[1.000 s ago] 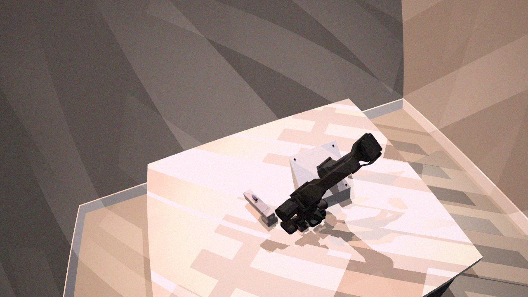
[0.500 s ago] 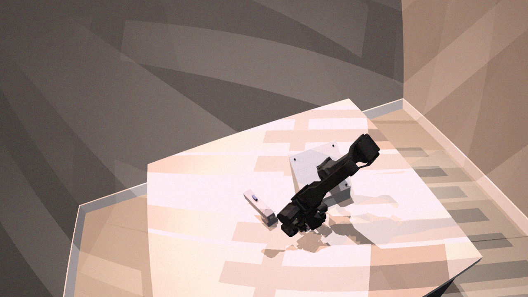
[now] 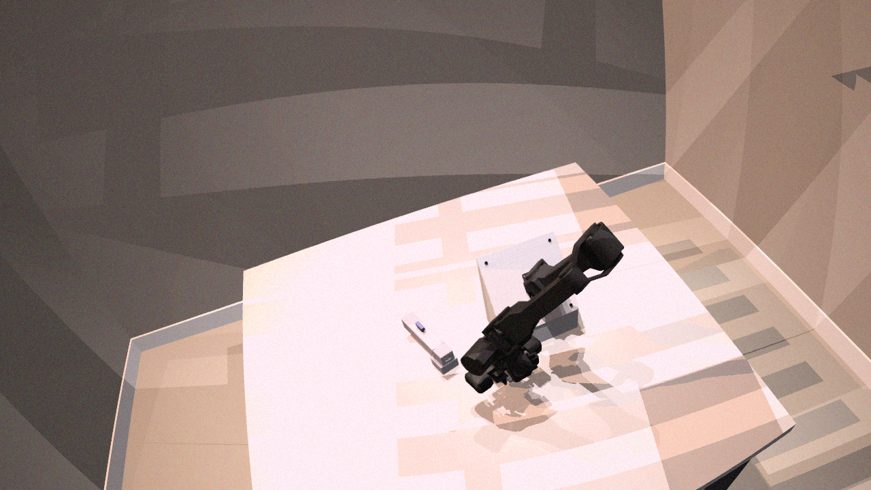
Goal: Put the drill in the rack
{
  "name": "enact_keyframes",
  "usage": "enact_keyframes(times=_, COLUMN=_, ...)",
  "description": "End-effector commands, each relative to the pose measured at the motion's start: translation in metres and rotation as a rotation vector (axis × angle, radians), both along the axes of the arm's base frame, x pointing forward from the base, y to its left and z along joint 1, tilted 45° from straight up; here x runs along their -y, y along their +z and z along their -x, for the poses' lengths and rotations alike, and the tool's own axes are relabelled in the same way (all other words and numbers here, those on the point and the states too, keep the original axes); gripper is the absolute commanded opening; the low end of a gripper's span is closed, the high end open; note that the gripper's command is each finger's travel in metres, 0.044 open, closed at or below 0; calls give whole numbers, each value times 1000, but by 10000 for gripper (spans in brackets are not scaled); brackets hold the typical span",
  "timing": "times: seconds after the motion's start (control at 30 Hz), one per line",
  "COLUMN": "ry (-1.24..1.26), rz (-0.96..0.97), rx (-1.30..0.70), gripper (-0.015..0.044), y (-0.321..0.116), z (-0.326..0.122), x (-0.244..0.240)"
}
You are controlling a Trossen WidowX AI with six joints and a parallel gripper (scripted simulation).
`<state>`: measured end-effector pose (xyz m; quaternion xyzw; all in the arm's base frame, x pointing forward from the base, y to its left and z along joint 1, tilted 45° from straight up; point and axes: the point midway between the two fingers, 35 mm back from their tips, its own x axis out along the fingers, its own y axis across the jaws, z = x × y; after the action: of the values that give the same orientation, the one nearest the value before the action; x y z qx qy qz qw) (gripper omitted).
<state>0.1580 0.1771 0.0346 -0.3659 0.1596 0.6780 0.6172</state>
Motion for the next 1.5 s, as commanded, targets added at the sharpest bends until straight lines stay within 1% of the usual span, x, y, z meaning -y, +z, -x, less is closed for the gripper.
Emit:
enact_keyframes(times=0.0, ry=3, rz=16, rx=4, gripper=0, y=-8, z=1, x=-1)
enact_keyframes(times=1.47, ry=3, rz=16, rx=4, gripper=0, y=-7, z=-1, x=4)
